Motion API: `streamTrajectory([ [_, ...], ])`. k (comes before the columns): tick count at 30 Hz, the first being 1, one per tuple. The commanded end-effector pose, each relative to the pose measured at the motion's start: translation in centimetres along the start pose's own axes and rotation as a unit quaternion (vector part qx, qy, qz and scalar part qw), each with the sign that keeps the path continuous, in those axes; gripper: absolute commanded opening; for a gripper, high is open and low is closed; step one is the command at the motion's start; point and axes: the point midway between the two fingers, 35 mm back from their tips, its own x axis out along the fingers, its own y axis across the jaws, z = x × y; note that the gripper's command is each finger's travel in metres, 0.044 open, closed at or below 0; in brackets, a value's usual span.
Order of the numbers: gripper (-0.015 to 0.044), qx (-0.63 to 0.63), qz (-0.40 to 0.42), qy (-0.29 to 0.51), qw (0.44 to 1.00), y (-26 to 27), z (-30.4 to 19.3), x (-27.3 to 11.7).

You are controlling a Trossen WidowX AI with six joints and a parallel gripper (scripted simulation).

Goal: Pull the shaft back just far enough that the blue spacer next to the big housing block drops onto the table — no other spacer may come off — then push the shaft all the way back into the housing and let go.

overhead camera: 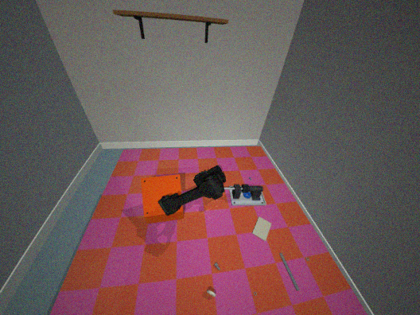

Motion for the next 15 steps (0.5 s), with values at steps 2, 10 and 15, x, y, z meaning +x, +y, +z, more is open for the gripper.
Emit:
streamTrajectory([
  [2, 0.0, 0.002, 0.003, -0.003, 1.0, 0.14, 0.42, 0.21],
  [10, 0.0, 0.002, 0.002, -0.003, 1.0, 0.13, 0.63, 0.42],
  [15, 0.0, 0.002, 0.002, -0.003, 1.0, 0.13, 0.76, 0.54],
])
